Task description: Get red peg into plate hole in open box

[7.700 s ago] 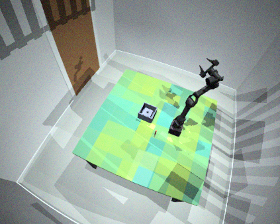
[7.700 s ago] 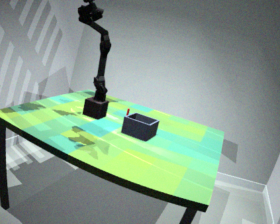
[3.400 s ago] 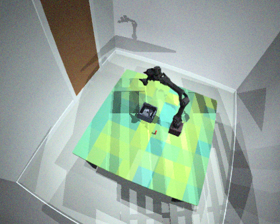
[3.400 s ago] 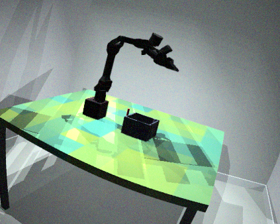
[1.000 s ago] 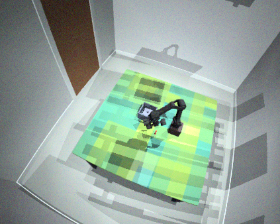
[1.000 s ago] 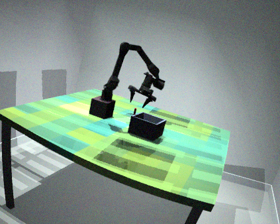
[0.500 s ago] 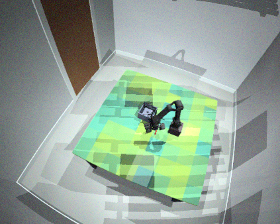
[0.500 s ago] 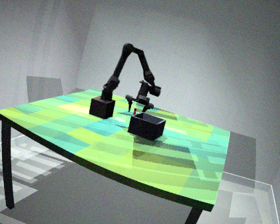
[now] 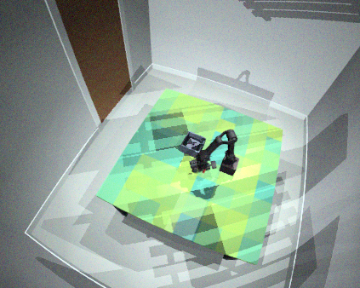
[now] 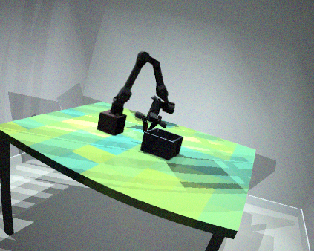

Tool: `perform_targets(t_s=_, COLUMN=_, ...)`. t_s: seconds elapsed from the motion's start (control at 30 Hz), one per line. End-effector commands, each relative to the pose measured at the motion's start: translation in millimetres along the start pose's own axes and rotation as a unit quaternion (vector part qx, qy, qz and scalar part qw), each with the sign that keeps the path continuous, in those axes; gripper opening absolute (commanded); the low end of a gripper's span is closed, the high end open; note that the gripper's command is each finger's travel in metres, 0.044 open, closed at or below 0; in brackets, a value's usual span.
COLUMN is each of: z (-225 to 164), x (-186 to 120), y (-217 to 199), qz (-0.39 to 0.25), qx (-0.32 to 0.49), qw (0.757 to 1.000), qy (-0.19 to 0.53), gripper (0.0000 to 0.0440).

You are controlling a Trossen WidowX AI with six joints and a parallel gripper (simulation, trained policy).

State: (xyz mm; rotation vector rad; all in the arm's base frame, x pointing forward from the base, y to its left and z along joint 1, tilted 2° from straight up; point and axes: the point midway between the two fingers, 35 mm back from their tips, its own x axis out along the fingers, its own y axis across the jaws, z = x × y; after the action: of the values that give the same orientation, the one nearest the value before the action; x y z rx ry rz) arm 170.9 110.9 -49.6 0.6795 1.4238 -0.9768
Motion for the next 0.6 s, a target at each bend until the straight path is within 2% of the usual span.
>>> perform_targets(t_s=0.0, z=-2, x=0, y=2, qz=-0.003, qx=-0.005, qw=1.000, qy=0.017, gripper=0.0000)
perform_targets(t_s=0.57, z=25, x=-40, y=4, qz=0.039, qx=-0.050, qw=0.997, qy=-0.048, gripper=0.0000)
